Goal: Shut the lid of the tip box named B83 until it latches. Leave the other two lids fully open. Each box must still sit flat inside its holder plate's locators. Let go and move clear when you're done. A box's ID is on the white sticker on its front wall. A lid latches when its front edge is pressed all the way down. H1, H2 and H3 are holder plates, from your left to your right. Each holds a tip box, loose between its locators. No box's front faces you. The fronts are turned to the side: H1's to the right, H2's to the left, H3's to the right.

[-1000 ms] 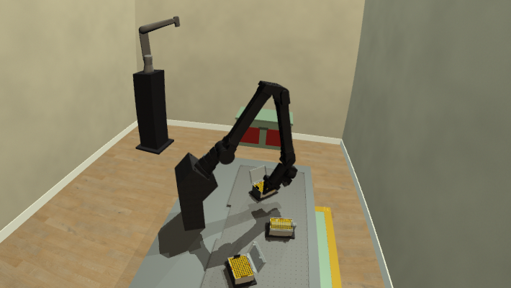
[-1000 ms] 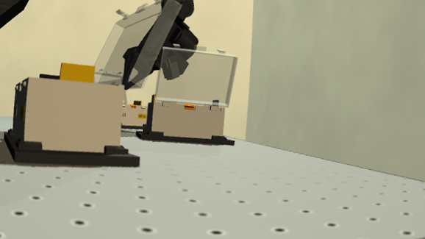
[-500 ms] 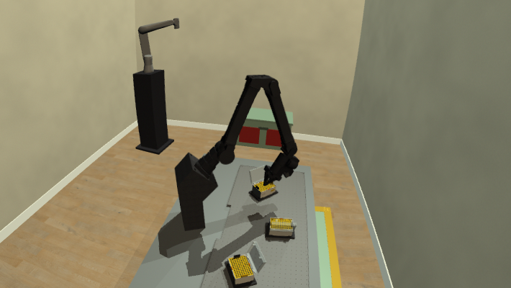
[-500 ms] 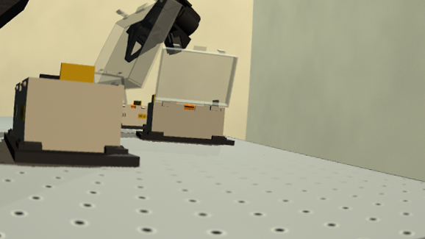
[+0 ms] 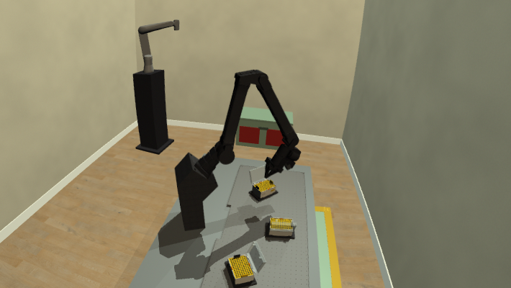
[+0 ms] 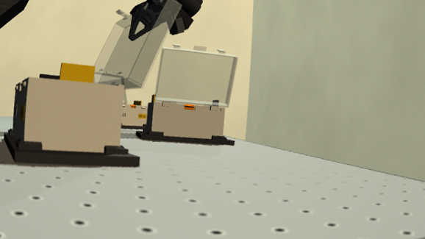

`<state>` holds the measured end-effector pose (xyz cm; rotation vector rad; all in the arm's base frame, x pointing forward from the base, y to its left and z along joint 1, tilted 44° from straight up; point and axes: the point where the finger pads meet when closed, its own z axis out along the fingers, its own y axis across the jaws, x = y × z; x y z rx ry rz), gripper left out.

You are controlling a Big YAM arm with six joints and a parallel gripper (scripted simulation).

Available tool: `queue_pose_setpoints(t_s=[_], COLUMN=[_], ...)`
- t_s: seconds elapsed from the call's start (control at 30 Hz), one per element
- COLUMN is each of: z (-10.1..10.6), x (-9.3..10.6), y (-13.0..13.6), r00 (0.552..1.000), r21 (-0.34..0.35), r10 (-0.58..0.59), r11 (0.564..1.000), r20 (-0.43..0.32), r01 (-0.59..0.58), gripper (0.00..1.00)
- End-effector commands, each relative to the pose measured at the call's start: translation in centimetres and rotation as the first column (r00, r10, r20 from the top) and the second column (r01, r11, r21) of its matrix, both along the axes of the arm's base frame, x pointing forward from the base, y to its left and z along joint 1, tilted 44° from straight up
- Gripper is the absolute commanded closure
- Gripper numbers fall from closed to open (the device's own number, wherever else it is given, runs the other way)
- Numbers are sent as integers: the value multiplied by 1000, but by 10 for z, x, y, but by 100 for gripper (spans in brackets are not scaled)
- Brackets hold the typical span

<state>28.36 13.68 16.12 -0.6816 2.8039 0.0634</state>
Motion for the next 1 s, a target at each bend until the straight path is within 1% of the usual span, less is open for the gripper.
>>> queue_pose_setpoints(t_s=[0.0, 0.03, 0.17, 0.2, 0.33, 0.4, 0.43, 0.9, 0.97], z=[-3, 7, 12, 13, 17, 17, 18, 34, 34], x=[-1, 10, 23, 26, 38, 38, 41, 86, 86], y=[0, -4, -20, -24, -40, -40, -44, -98, -98], r00=[1000, 999, 988, 990, 990, 990, 990, 990, 990], r21=[-13, 22, 102, 101, 101, 101, 101, 101, 101], r10=[-5, -46, -138, -121, -121, -121, -121, -123, -123], r11=[1000, 999, 984, 987, 987, 987, 987, 986, 986], r20=[-28, -21, -68, -66, -65, -65, -66, -63, -63], r01=[5, 46, 144, 127, 128, 128, 128, 129, 129], gripper=[100, 100, 100, 100, 100, 100, 100, 100, 100])
